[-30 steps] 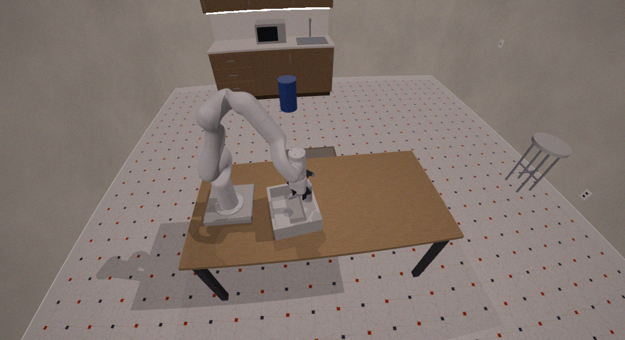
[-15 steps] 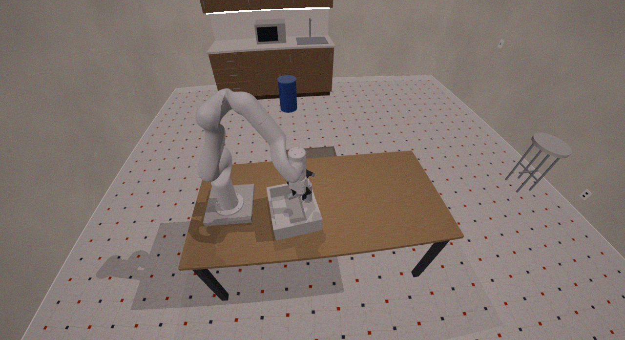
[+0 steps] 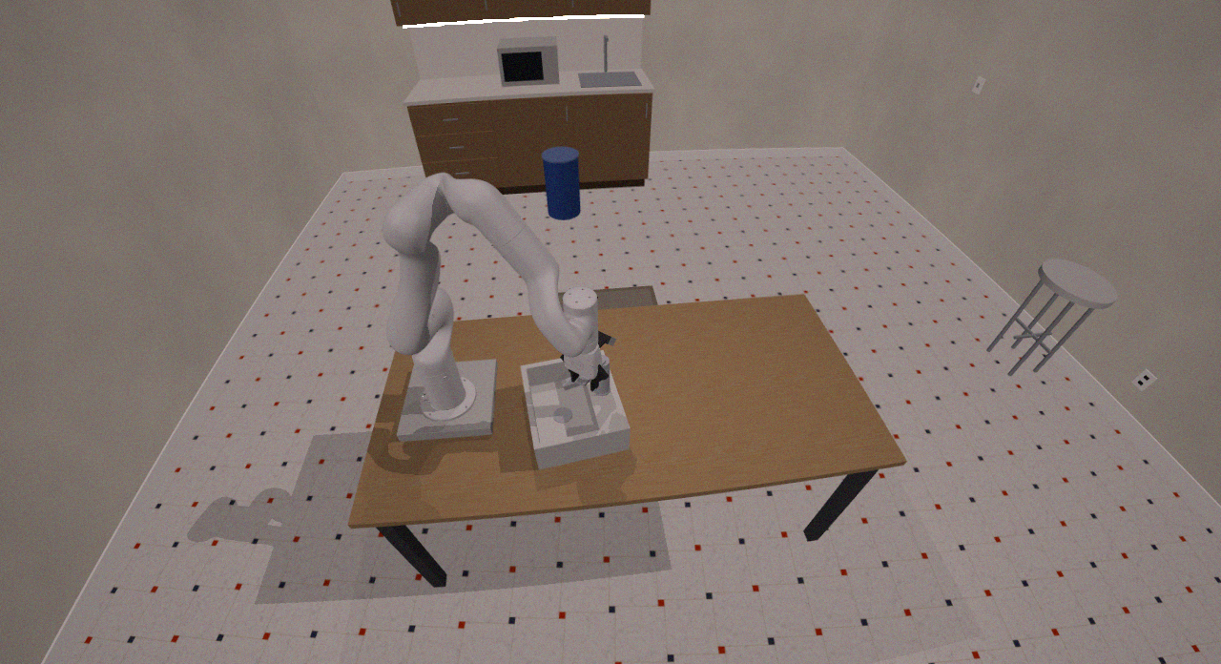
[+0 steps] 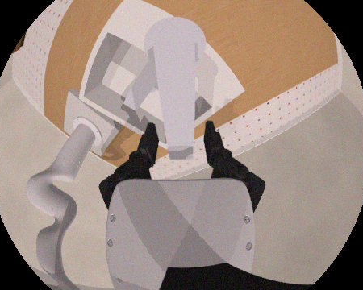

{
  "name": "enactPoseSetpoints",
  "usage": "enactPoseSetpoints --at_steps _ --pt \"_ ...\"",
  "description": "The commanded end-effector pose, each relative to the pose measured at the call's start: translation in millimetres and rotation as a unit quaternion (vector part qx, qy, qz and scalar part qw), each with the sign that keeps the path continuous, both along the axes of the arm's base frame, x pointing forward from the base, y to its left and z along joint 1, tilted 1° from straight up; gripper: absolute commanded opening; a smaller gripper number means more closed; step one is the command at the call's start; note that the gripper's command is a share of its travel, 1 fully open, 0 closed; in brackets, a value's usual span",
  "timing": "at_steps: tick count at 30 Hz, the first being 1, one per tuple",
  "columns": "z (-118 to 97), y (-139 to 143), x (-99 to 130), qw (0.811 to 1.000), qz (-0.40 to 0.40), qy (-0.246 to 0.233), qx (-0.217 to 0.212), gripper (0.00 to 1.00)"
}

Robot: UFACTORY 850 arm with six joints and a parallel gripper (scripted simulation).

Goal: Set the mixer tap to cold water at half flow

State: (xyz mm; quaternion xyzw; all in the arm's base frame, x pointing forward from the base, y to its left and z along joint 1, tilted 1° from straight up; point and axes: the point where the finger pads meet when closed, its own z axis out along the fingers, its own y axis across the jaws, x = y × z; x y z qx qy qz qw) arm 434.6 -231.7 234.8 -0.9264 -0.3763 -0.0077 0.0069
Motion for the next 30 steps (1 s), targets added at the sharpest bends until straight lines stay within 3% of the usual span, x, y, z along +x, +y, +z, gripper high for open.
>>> enactPoseSetpoints --at_steps 1,18,30 --pt "0.8 -0.4 0.7 1.0 0.0 -0.001 0.0 0.65" --pt "6.2 -0.5 0.6 1.0 0.0 -0.001 0.0 0.65" --pt "34.5 -1.0 0.3 1.0 0.0 -0.001 0.0 0.65"
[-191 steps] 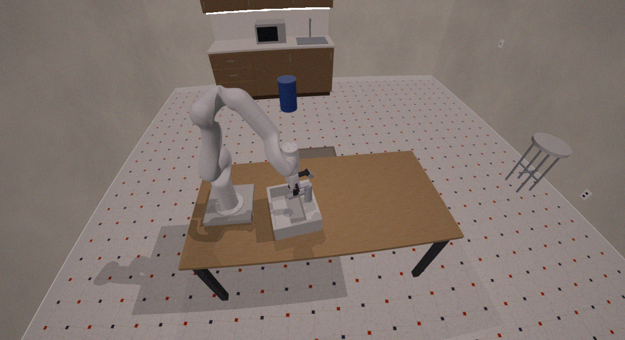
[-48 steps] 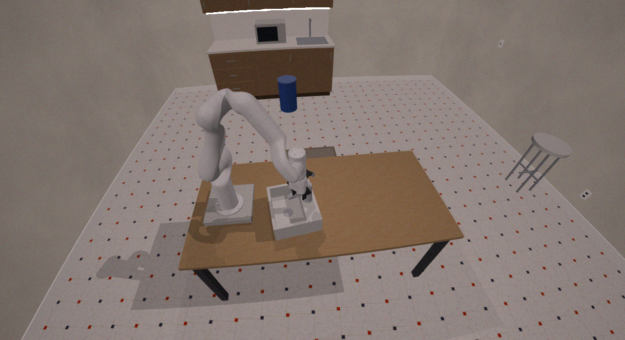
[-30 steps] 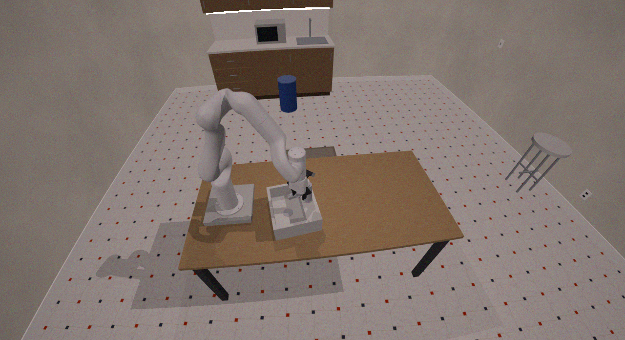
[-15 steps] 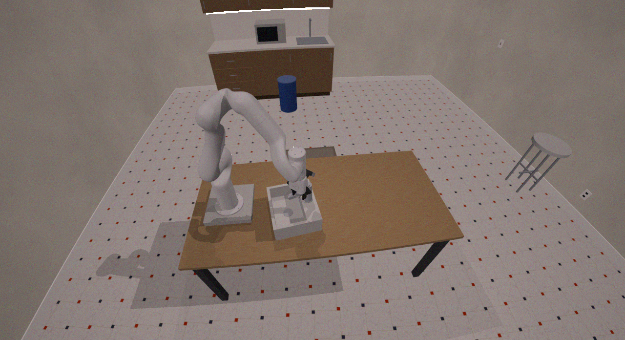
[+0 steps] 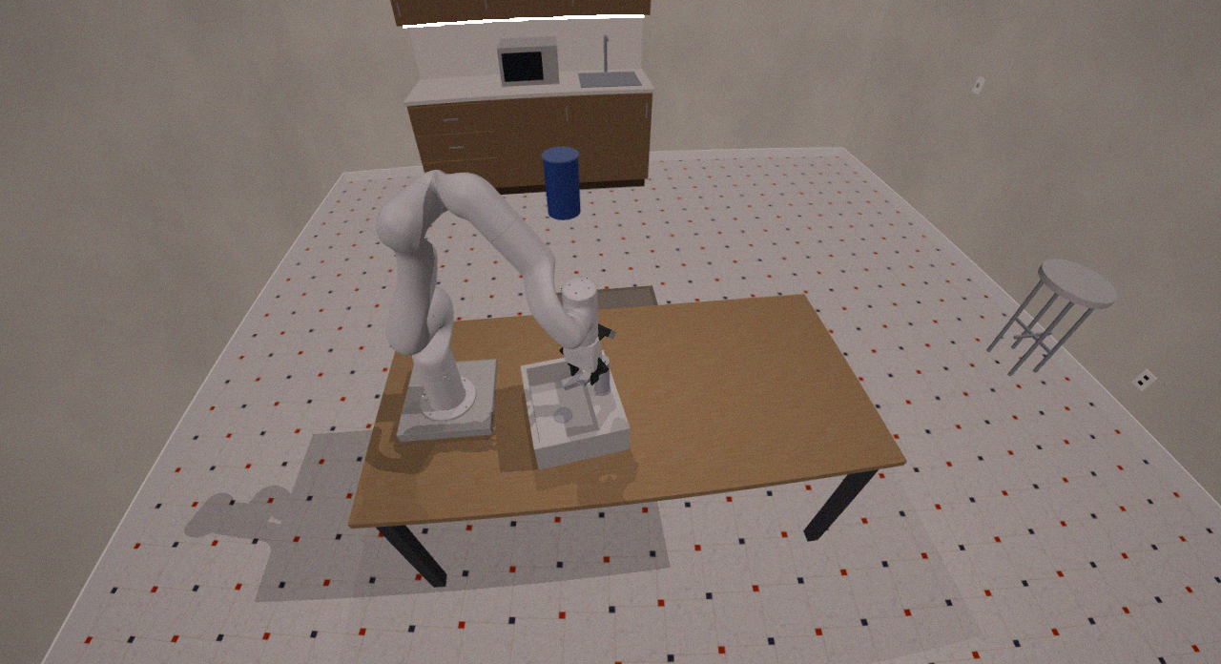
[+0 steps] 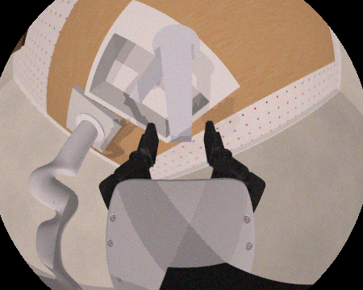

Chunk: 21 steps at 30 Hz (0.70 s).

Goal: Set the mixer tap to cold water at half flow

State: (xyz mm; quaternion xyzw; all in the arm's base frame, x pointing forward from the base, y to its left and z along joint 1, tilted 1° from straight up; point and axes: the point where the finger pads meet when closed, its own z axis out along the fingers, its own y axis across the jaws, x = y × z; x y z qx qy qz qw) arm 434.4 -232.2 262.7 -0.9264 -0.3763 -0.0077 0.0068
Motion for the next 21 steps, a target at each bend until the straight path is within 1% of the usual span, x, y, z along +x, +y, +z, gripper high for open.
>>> enactPoseSetpoints --at_steps 1,3,5,14,21 --pt "9.5 -0.5 0.5 1.0 0.0 -0.001 0.0 0.65" --pt "15.3 -0.6 0.4 1.0 0.0 -0.001 0.0 0.65" --pt "15.3 -0.6 0.4 1.0 0.0 -0.001 0.0 0.65" --pt "36.1 -1.0 0.2 1.0 0.0 -0.001 0.0 0.65" --pt "42.2 -1.1 0.2 1.0 0.0 -0.001 0.0 0.65"
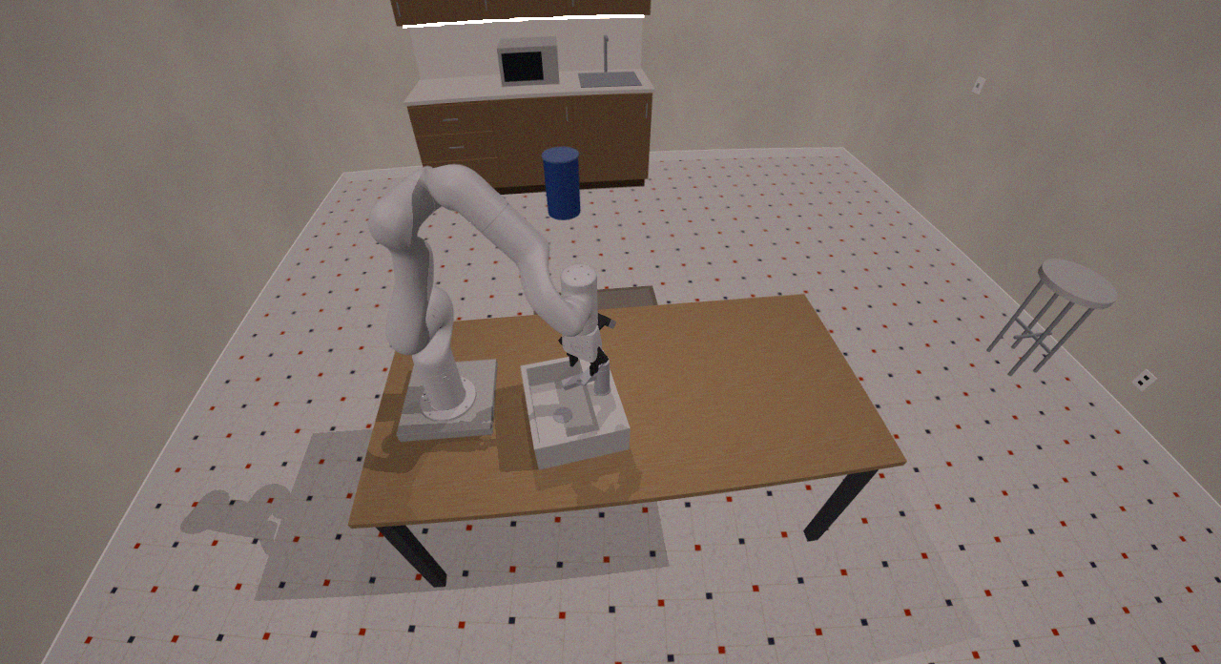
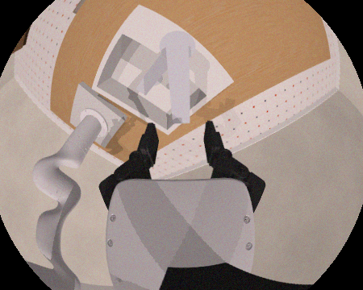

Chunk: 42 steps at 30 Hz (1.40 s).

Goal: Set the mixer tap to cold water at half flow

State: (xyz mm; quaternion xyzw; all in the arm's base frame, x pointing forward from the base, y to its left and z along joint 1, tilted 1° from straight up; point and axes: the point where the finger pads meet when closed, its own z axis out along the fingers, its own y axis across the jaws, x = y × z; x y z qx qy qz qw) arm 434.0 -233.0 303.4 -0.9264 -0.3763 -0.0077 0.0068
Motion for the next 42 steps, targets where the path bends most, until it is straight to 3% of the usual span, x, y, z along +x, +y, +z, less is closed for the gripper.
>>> enactPoseSetpoints --at_steps 1,6,7,42 --pt "1.5 -0.3 0.5 1.0 0.0 -0.001 0.0 0.65" --pt "2.3 -0.3 0.5 1.0 0.0 -0.001 0.0 0.65" --pt "2.3 -0.3 0.5 1.0 0.0 -0.001 0.0 0.0" --pt "2.3 -0.3 0.7 1.0 0.0 -0.001 0.0 0.0"
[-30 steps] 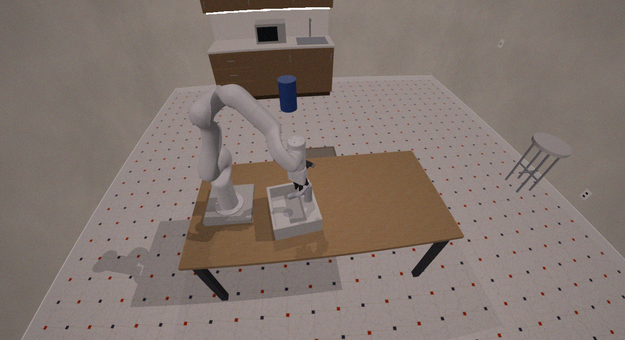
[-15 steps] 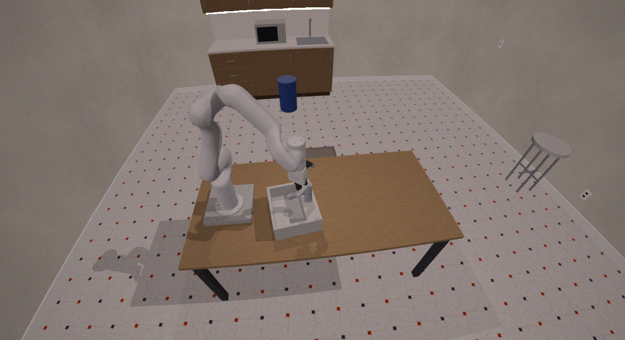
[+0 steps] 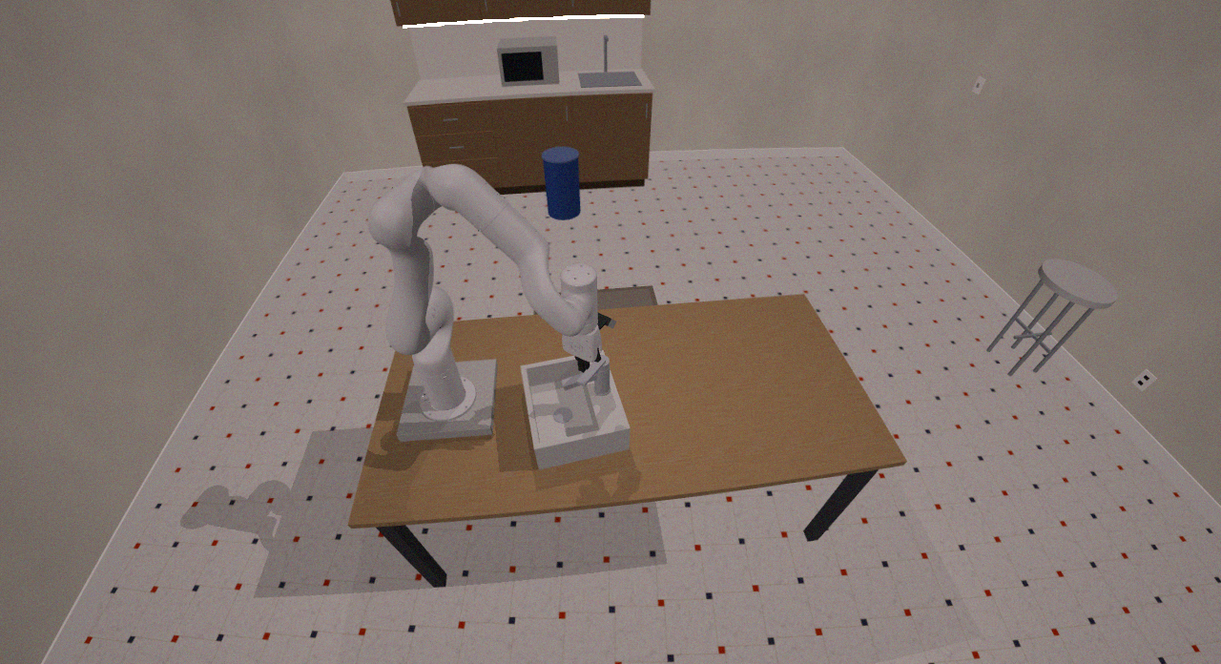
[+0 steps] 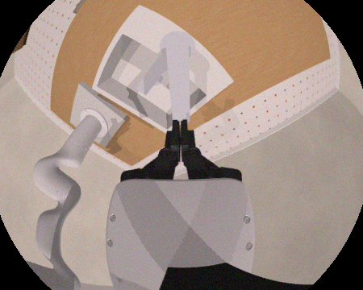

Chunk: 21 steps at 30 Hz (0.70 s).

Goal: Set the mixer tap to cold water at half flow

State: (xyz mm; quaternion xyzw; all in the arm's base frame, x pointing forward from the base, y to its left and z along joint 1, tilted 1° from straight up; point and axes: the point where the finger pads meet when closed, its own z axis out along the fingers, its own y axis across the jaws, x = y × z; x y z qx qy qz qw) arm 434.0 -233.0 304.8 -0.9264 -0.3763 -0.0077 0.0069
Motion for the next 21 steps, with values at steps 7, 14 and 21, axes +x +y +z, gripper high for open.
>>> enactPoseSetpoints --at_steps 7,14,21 --pt "1.7 4.0 11.4 1.0 -0.02 -0.023 0.009 0.0" --pt "5.7 11.4 36.6 0.995 -0.068 -0.072 0.029 0.0" --pt "25.6 12.8 96.4 0.958 -0.203 -0.188 0.07 0.0"
